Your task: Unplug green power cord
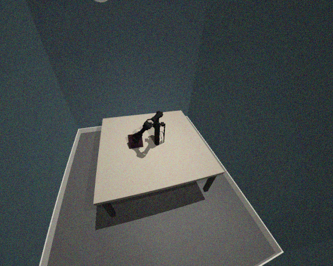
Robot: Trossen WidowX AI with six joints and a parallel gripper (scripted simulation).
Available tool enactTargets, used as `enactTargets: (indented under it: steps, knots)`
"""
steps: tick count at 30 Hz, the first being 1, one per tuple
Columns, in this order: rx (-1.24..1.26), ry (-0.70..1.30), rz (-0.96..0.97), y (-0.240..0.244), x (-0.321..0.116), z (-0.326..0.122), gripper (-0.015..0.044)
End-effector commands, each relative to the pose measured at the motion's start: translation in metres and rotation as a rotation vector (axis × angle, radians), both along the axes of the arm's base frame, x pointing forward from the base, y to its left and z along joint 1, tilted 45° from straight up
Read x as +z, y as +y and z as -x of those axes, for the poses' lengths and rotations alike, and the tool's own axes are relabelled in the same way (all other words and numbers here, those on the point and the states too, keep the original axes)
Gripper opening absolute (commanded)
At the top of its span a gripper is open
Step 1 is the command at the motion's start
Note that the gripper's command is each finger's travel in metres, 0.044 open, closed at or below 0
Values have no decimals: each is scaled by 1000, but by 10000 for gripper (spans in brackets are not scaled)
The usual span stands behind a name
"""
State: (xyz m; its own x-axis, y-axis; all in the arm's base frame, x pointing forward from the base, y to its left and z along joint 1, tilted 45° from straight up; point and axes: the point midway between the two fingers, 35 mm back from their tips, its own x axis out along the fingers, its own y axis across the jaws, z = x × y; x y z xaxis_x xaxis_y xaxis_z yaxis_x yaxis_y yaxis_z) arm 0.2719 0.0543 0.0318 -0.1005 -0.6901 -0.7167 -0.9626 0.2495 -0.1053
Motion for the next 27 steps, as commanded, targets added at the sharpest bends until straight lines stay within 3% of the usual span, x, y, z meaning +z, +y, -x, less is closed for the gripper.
enactTargets:
  steps: [1, 27]
  knots:
    - [0, -6, -4, 5, -3, -3, 0]
    - [3, -5, -6, 37, -28, -15, 0]
